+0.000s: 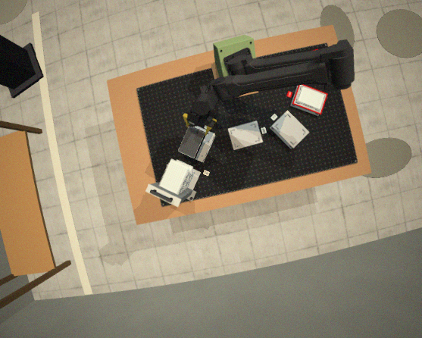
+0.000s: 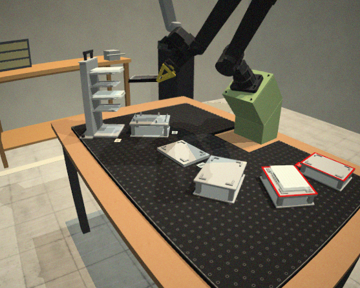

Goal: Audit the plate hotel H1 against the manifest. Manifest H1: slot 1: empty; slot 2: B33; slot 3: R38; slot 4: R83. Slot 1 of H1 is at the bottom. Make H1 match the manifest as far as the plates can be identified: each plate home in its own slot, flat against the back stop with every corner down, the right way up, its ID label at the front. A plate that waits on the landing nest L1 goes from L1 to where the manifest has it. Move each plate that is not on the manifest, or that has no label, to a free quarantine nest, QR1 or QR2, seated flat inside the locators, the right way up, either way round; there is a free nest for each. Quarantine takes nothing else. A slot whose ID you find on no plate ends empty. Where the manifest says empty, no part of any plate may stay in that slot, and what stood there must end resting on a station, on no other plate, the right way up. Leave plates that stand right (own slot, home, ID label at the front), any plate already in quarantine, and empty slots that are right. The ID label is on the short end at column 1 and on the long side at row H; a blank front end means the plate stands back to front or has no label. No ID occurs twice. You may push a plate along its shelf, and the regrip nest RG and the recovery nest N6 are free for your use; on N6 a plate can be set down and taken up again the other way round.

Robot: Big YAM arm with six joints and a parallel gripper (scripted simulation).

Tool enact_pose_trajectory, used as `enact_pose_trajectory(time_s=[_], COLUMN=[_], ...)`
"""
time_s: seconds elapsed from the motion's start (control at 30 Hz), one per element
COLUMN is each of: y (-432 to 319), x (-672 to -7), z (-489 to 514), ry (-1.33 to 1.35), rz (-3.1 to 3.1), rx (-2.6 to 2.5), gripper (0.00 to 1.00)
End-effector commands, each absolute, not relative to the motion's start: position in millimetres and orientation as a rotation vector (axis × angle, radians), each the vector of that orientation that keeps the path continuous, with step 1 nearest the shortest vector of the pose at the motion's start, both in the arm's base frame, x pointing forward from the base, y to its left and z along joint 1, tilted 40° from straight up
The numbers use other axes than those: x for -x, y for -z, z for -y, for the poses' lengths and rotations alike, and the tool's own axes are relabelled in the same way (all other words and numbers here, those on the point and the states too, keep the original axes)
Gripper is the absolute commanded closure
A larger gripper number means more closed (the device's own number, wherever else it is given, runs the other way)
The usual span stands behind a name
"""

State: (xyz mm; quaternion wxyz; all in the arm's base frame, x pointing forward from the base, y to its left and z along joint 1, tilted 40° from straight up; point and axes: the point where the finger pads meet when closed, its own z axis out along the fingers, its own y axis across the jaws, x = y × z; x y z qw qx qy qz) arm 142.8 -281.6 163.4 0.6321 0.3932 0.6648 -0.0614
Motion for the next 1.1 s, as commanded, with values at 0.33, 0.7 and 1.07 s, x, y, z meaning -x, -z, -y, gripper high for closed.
enact_pose_trajectory(time_s=[0.33, 0.7, 1.07], y=[-179.0, -179.0, -193.1], x=[-143.0, -143.0, -150.7], z=[291.8, 291.8, 303.2], ry=[0.173, 0.173, 0.177], rz=[-1.51, -1.51, -1.502], rx=[-0.87, -0.87, -0.851], gripper=[0.14, 0.14, 0.14])
